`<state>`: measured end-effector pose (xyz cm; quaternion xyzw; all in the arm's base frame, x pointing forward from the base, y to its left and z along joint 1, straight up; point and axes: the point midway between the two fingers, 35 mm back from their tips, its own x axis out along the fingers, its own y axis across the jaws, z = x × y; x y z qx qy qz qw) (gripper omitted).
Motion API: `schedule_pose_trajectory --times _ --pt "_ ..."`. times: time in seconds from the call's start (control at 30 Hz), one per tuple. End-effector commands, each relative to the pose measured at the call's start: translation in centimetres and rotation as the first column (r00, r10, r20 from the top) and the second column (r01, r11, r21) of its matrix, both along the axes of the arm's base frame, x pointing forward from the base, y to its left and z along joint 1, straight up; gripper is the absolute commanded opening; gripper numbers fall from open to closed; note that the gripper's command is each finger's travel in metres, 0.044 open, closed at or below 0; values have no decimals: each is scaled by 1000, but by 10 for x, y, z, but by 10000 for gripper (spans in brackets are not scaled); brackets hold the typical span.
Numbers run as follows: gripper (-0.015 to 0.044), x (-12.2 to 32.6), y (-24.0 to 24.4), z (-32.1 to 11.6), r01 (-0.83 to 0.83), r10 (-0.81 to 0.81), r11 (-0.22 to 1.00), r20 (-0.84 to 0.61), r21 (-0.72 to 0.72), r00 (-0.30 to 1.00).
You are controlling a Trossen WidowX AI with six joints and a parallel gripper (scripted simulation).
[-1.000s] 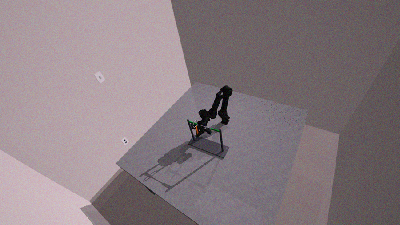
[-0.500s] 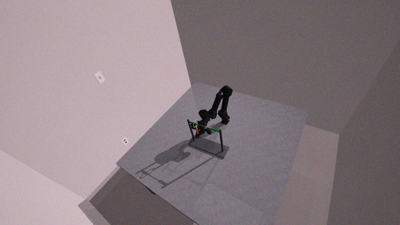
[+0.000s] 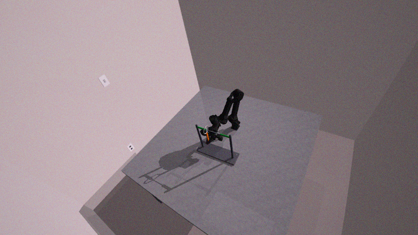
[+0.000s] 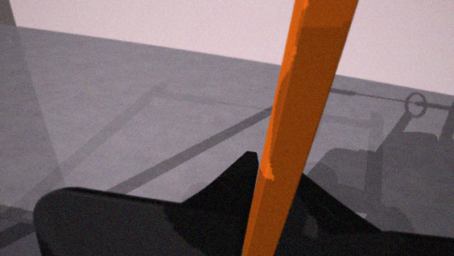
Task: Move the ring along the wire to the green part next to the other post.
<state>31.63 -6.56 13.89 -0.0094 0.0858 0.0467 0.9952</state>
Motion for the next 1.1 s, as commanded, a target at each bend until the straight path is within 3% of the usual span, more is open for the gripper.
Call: schedule_pose_trajectory --times 0.0,1.07 --pt "-150 -1 3 2 5 -5 1000 5 0 1000" --pt "-150 -2 35 2 -7 7 1000 -1 4 1000"
